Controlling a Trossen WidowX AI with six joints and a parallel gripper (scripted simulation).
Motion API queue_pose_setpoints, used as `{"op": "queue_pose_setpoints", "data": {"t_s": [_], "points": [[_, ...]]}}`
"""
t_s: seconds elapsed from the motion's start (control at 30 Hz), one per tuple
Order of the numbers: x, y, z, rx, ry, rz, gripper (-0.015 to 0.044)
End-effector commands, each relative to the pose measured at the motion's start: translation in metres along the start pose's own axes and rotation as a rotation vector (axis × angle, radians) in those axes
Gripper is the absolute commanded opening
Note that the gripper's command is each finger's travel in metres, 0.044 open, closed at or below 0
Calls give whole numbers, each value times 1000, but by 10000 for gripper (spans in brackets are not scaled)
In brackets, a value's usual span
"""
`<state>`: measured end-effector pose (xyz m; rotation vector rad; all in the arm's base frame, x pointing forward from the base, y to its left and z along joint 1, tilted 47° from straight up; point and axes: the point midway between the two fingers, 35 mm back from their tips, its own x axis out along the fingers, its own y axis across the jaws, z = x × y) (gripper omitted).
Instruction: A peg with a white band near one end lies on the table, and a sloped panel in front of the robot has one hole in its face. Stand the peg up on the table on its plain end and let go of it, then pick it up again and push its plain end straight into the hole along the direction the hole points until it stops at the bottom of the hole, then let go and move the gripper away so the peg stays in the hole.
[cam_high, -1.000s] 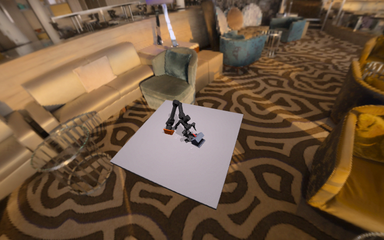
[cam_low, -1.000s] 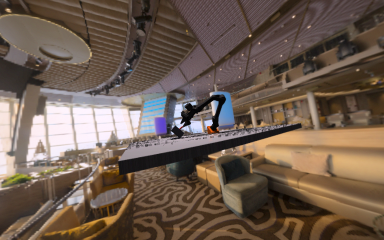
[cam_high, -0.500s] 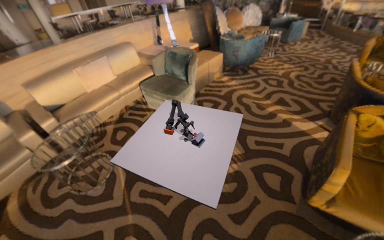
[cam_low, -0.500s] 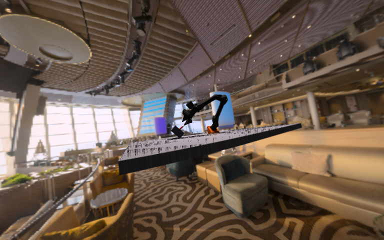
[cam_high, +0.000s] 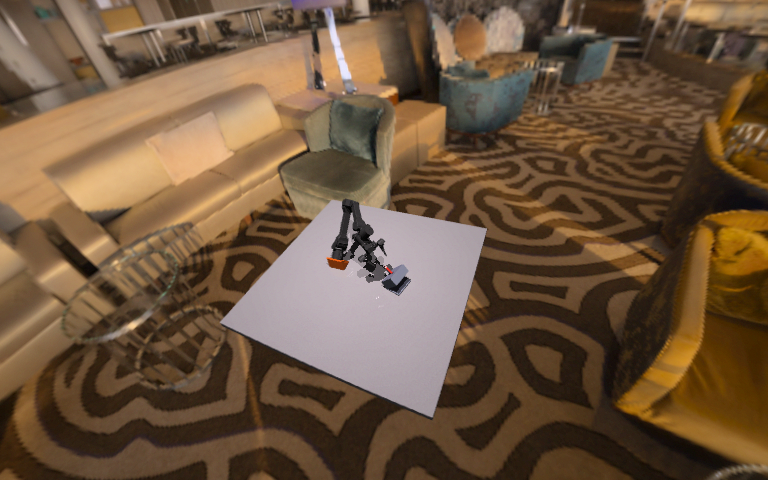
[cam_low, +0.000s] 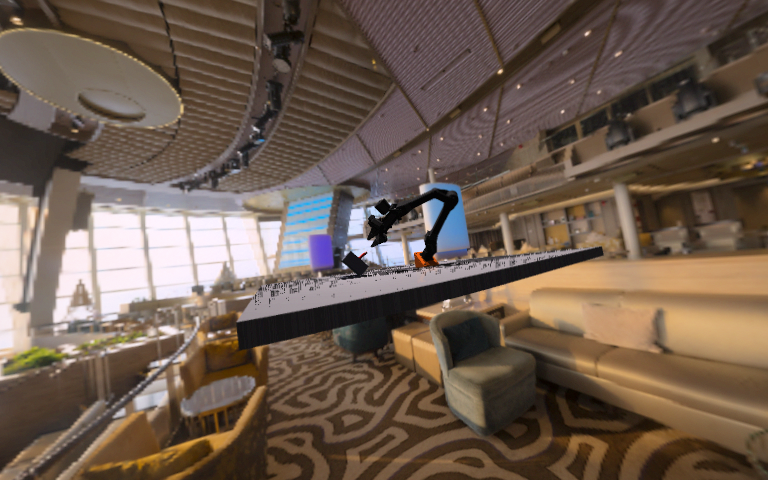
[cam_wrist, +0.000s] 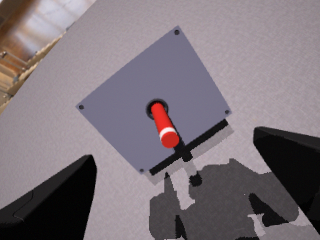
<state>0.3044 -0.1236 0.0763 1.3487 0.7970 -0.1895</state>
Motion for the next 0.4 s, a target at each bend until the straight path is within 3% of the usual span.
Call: {"op": "queue_pose_setpoints", "data": {"t_s": [0.0,0.37], "points": [[-7,0,0,-5,-1,5,440],[-21,-1,0,-4,-2,5,440]]}}
